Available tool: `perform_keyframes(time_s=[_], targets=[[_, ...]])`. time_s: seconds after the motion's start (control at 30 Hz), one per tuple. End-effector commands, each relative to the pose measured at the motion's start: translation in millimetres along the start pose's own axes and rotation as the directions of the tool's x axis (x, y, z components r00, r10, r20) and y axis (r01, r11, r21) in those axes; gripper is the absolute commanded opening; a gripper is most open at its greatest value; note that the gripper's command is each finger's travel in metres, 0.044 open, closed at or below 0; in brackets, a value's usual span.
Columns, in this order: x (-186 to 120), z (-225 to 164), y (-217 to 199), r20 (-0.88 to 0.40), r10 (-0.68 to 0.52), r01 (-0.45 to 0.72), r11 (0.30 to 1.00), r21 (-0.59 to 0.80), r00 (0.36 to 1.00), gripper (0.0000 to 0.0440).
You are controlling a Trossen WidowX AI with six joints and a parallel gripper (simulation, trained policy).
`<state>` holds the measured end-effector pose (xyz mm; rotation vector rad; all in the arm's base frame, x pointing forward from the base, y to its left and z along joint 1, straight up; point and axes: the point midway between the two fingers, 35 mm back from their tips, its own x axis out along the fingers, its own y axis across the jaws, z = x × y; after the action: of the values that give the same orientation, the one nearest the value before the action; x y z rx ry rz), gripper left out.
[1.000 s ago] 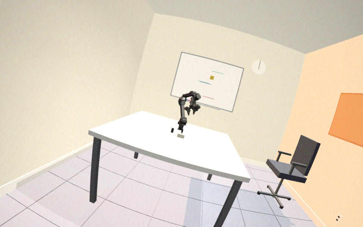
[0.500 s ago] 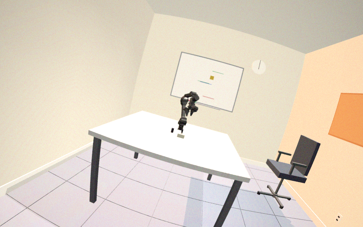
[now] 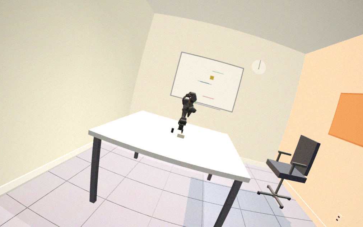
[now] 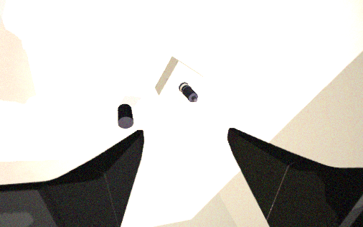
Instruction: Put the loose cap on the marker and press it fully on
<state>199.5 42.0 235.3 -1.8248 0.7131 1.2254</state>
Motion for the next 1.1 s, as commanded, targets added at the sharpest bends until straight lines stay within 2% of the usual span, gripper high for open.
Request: perform_keyframes(time_s=[0.0, 1.07], targets=[[4, -6, 0, 0.006, 0.024, -0.025, 0.999, 0.038, 1.0, 0.0324], [43, -52, 17, 0.068, 0.206, -0.217, 0.941, 0.26, 0.976, 0.0323]])
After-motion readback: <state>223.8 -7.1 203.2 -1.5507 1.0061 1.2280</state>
